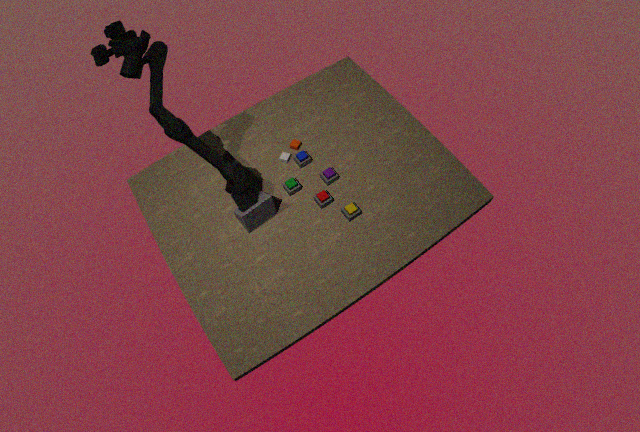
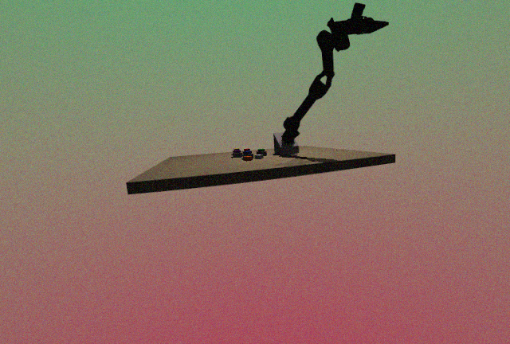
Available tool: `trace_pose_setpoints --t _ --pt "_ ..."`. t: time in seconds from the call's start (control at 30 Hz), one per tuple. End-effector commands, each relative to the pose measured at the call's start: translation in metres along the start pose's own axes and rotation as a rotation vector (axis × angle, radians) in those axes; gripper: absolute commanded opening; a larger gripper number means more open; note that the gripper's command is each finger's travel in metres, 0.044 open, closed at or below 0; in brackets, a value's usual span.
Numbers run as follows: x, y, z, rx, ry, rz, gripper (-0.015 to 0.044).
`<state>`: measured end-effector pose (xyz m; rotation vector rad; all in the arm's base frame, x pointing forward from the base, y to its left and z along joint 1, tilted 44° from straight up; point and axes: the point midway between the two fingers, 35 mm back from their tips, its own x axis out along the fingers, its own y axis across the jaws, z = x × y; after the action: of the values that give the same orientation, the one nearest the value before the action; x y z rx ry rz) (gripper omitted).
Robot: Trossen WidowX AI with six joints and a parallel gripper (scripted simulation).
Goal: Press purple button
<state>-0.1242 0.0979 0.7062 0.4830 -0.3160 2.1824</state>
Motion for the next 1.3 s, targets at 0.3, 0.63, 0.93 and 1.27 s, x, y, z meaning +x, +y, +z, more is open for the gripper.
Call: trace_pose_setpoints --t 0.3,0.63,0.93,1.27 --pt "-0.064 -0.145 0.053 -0.031 -0.214 -0.329 0.04" --pt "-0.201 -0.297 0.07 -0.024 -0.361 -0.801 0.04" --pt "-0.356 -0.385 0.033 0.034 -0.363 -1.235 0.04" --pt "-0.532 -0.416 -0.064 0.218 -0.219 -1.679 0.04"
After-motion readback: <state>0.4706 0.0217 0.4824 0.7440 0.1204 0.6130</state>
